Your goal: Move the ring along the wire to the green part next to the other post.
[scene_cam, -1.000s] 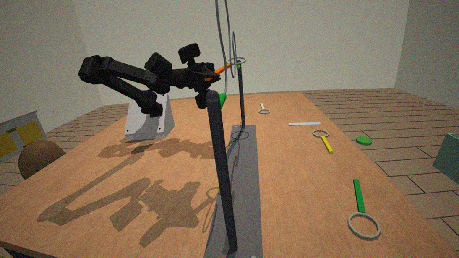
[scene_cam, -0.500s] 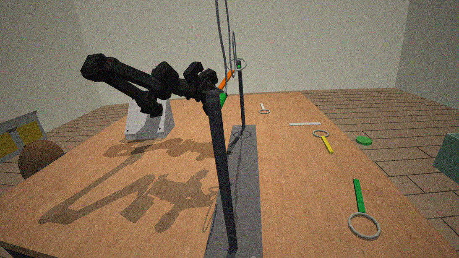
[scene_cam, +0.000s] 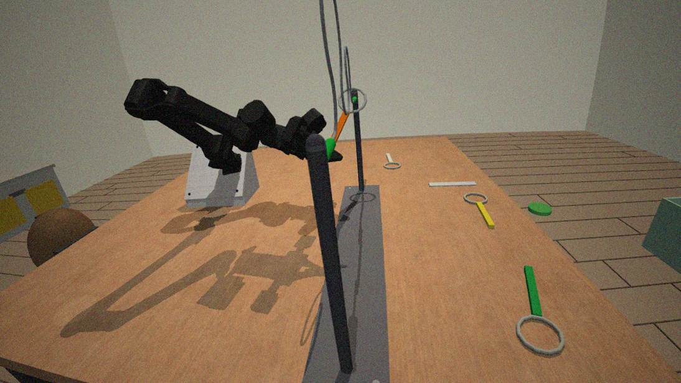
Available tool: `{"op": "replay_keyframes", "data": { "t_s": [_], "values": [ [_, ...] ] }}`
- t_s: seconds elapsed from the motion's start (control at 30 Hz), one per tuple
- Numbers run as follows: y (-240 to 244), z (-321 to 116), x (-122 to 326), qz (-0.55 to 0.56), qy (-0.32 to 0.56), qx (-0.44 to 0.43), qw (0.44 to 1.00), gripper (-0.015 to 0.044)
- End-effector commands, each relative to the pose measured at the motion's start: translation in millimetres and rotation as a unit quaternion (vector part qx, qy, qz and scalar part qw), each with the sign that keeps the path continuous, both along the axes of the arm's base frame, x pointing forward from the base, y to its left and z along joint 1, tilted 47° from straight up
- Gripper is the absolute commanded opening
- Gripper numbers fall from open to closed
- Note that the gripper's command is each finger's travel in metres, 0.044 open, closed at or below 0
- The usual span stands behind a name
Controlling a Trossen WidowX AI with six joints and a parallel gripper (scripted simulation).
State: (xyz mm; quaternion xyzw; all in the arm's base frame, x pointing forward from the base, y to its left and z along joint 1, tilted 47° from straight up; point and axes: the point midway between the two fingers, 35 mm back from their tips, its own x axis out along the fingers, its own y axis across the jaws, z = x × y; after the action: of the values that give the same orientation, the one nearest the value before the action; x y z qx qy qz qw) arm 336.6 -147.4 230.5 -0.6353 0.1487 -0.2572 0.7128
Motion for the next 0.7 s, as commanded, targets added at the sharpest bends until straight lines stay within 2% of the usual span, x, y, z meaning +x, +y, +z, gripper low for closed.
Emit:
{"op": "replay_keyframes", "data": {
  "t_s": [0.0,0.67],
  "values": [
    [3,-18,0,0.002,-0.006,0.051,0.999,-0.015],
    [31,-78,8,0.011,-0.036,0.234,0.971,-0.015]
  ]
}}
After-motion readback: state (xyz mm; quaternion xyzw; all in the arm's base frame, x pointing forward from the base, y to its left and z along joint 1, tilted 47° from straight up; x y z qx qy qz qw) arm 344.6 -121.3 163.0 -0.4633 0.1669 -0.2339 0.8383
